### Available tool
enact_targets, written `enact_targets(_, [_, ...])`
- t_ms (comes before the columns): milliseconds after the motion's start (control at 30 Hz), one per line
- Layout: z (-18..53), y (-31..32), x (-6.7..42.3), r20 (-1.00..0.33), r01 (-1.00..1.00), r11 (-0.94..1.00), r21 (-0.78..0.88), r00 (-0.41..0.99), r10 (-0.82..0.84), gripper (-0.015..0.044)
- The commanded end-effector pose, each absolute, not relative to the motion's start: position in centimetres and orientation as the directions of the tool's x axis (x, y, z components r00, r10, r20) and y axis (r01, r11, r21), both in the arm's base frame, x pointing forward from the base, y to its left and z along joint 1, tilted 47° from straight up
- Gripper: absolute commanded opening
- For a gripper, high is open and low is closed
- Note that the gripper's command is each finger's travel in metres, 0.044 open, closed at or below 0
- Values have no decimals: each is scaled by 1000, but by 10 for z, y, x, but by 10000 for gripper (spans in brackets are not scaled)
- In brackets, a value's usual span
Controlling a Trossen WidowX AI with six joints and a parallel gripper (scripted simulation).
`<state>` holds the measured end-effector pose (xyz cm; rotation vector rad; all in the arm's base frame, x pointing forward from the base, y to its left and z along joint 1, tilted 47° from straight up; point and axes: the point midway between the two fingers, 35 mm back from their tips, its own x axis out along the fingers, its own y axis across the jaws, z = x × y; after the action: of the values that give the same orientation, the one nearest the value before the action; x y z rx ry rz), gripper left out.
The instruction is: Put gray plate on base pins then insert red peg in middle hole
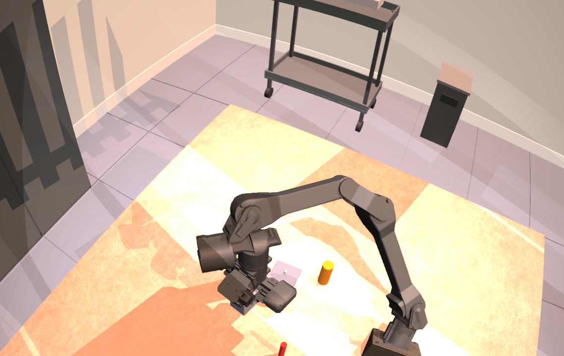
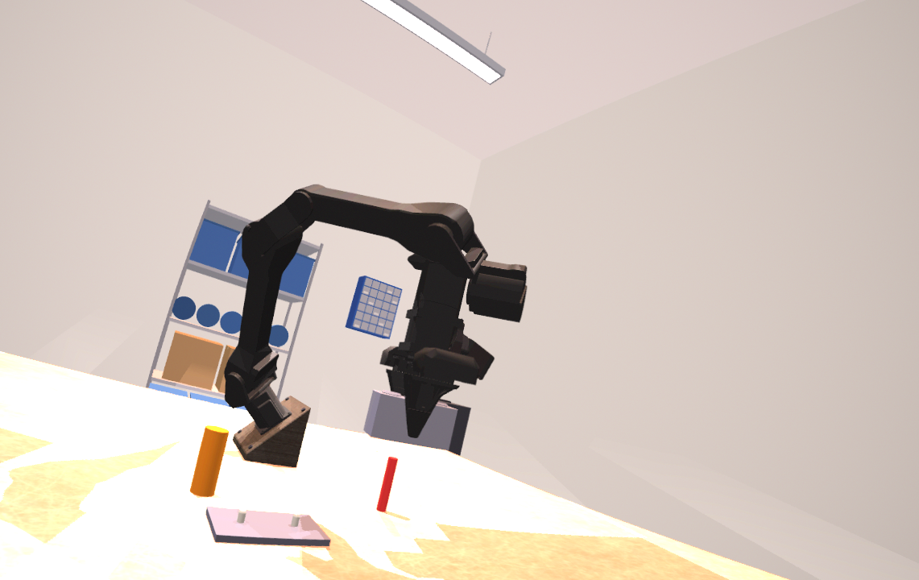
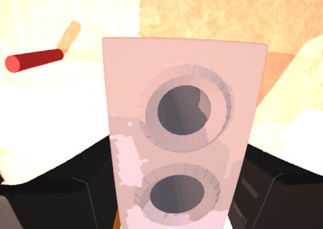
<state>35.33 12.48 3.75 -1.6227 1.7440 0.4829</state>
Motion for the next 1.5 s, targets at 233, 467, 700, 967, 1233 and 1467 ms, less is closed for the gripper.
enact_targets(233, [50,93,356,-704,-984,101,-146,32,-709,0])
enact_targets(467, [57,71,356,-705,-990,73,-119,32,-709,0])
enact_targets(700, [64,49,354,-703,-995,46,-93,33,-710,0])
enact_targets(967, [71,24,350,-700,-998,16,-62,32,-714,0])
enact_targets(1233, [78,-1,343,-694,-999,-13,-31,31,-719,0])
enact_targets(1467, [82,-20,336,-688,-999,-34,-5,28,-725,0])
